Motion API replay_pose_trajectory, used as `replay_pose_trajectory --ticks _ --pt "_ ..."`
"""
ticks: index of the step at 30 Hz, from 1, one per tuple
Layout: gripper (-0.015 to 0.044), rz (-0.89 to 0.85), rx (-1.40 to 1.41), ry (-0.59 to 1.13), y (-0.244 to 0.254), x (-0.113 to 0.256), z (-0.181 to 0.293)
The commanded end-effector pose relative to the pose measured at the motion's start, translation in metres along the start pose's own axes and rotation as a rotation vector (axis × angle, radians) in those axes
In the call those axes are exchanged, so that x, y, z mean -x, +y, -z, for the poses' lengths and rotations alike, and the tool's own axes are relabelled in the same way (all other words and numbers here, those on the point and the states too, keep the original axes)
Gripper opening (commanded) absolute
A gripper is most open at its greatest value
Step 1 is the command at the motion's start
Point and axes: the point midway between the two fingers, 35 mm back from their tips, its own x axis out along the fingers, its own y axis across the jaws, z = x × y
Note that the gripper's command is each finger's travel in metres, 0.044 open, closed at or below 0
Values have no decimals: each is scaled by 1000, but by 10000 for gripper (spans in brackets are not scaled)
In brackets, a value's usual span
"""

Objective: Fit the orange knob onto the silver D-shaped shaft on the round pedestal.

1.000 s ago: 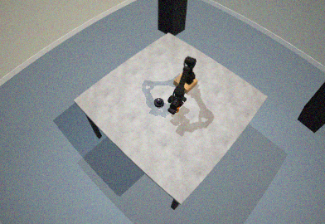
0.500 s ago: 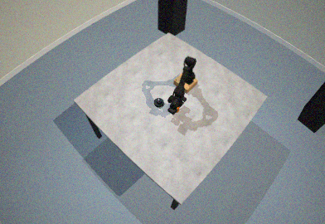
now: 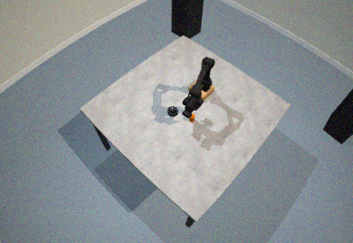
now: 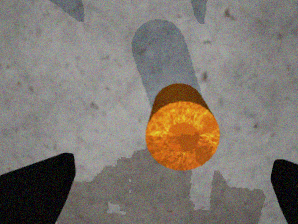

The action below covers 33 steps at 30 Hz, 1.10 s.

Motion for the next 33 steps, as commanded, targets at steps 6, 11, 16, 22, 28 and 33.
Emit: replay_pose_trajectory --ticks 6,11,16,22,28,33 --pt "440 15 4 -1 -4 -13 -1" --pt "440 15 4 -1 -3 -17 -1" --pt "440 15 5 -1 -3 -26 -1" --pt "440 15 5 -1 -2 -35 -1" --pt "440 15 5 -1 -2 -45 -1" --pt "440 15 5 -1 -2 -53 -1"
